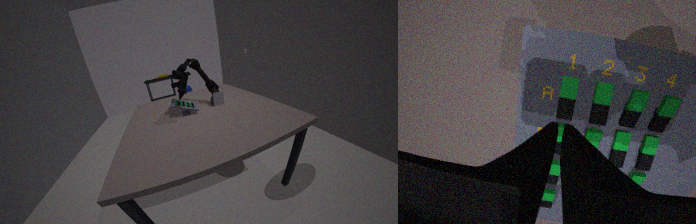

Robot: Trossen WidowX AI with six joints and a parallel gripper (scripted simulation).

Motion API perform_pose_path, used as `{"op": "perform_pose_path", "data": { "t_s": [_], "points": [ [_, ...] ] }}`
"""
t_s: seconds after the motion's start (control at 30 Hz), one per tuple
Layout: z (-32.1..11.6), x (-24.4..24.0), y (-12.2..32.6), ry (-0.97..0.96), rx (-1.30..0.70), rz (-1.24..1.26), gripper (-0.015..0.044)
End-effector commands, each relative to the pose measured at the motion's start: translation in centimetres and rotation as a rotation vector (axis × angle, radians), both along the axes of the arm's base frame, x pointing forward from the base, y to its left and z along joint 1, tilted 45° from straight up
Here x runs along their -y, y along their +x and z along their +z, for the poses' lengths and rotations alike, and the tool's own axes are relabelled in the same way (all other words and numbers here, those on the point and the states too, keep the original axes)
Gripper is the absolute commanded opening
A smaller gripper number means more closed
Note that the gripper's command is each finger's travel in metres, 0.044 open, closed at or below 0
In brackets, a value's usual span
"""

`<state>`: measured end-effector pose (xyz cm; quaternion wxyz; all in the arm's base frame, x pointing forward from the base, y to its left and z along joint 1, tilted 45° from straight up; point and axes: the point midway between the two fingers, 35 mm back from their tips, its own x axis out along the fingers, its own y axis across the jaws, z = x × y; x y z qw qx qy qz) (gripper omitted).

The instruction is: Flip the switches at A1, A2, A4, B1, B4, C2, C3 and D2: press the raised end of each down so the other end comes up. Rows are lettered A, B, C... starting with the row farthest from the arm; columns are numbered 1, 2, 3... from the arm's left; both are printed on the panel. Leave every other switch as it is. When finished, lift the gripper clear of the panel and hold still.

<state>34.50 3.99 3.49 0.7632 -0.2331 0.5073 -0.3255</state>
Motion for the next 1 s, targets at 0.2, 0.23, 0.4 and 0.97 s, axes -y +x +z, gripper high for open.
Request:
{"op": "perform_pose_path", "data": {
  "t_s": [0.2,0.23,0.4,0.97],
  "points": [
    [-1.4,2.1,0.2,-0.012,-0.005,-0.003,0.0000],
    [-1.4,2.1,0.2,-0.012,-0.005,-0.003,0.0000],
    [-1.7,2.5,0.3,-0.012,-0.005,-0.003,0.0000],
    [-2.2,3.2,0.6,-0.013,-0.005,-0.003,0.0000]
  ]
}}
